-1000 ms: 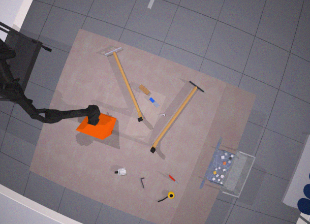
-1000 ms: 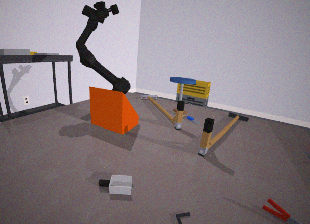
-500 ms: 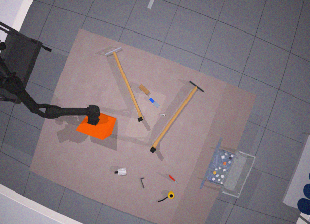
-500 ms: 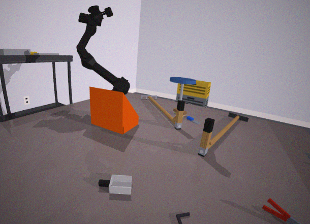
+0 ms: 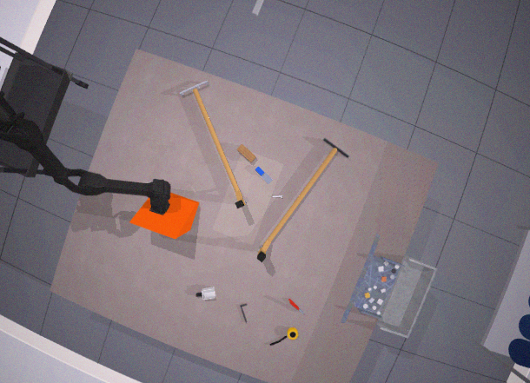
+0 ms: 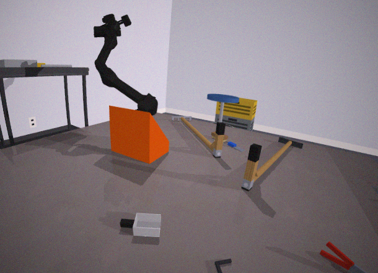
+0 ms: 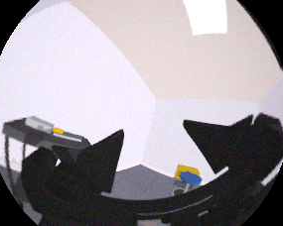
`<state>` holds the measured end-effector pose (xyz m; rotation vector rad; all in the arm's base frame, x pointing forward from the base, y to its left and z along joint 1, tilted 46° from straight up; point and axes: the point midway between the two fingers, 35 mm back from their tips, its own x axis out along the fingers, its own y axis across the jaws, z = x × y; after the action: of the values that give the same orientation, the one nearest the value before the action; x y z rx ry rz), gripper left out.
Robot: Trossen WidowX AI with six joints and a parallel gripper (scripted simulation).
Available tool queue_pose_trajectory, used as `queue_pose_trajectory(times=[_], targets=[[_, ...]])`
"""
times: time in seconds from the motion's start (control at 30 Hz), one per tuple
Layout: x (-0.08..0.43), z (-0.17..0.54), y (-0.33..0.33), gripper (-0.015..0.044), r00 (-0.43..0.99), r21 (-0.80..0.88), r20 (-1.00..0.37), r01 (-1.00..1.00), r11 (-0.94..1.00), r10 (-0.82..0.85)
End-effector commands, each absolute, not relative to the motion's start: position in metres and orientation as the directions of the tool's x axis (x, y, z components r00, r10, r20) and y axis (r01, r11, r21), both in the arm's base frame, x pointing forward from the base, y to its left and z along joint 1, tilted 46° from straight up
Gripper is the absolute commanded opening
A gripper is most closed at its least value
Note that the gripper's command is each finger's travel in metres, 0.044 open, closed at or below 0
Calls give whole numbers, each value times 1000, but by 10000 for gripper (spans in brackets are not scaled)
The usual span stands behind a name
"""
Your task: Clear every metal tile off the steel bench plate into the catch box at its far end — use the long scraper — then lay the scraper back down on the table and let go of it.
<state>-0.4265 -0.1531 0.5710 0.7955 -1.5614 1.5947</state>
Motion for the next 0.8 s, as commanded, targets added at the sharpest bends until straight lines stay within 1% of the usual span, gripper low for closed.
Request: queue_pose_trajectory(times=[0.0,0.77], targets=[[-437,571,-142,440,-552,-556,828,-831,21,98],[-517,532,-61,440,-756,-765,631,-643,-20,176]])
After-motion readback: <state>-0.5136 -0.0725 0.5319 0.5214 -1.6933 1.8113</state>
